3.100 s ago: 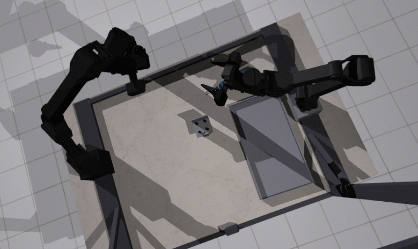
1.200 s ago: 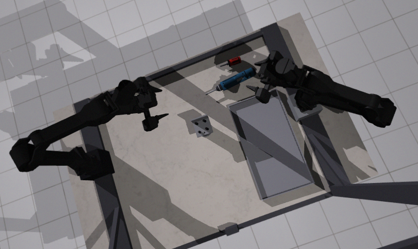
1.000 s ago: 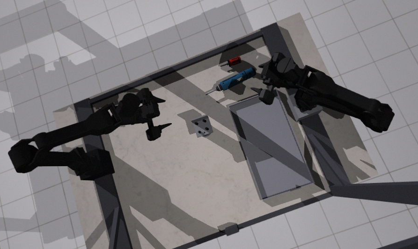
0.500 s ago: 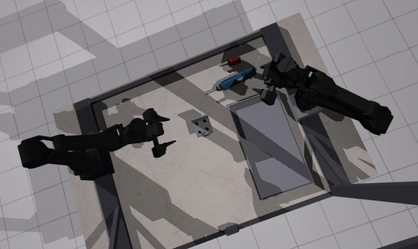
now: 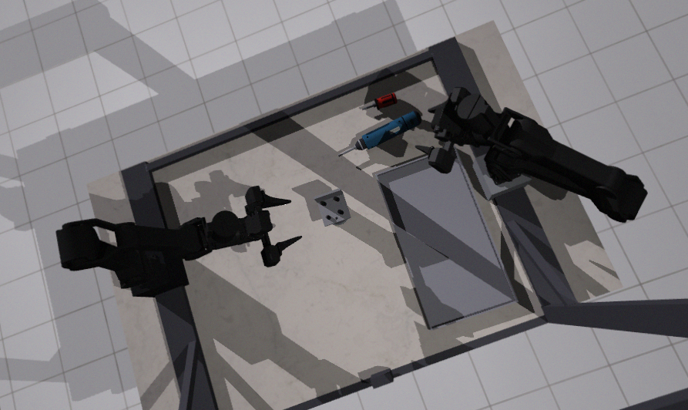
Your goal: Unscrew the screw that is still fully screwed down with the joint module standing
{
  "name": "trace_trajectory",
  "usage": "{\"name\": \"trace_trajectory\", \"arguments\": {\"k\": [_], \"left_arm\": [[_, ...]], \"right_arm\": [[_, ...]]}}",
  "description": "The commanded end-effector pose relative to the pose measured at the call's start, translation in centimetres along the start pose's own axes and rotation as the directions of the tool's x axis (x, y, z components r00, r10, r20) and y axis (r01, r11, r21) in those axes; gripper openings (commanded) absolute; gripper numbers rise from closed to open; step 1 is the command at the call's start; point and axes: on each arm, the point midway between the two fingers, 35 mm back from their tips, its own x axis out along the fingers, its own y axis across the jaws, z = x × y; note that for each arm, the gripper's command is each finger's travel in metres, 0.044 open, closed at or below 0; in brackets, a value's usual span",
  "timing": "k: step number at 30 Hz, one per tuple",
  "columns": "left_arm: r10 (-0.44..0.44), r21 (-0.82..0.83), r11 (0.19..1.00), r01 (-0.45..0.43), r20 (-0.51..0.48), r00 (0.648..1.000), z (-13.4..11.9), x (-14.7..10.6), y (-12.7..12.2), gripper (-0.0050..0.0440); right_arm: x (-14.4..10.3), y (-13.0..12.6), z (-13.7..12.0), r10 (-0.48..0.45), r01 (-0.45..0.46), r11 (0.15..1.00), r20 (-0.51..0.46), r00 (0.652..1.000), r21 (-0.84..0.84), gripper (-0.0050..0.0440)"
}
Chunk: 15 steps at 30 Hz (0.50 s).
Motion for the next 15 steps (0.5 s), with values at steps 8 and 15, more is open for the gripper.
{"name": "trace_trajectory", "arguments": {"k": [8,15], "left_arm": [[0.004,-0.002,1.000,-0.004,0.056,0.998,0.78,0.10,-0.04,0.0440],[0.004,-0.002,1.000,-0.004,0.057,0.998,0.87,0.14,-0.05,0.0416]], "right_arm": [[-0.14,0.01,0.24,0.001,-0.001,1.000,0.006,1.000,-0.002,0.0440],[0.18,0.02,-0.22,0.002,-0.002,1.000,-0.006,1.000,0.002,0.0392]]}}
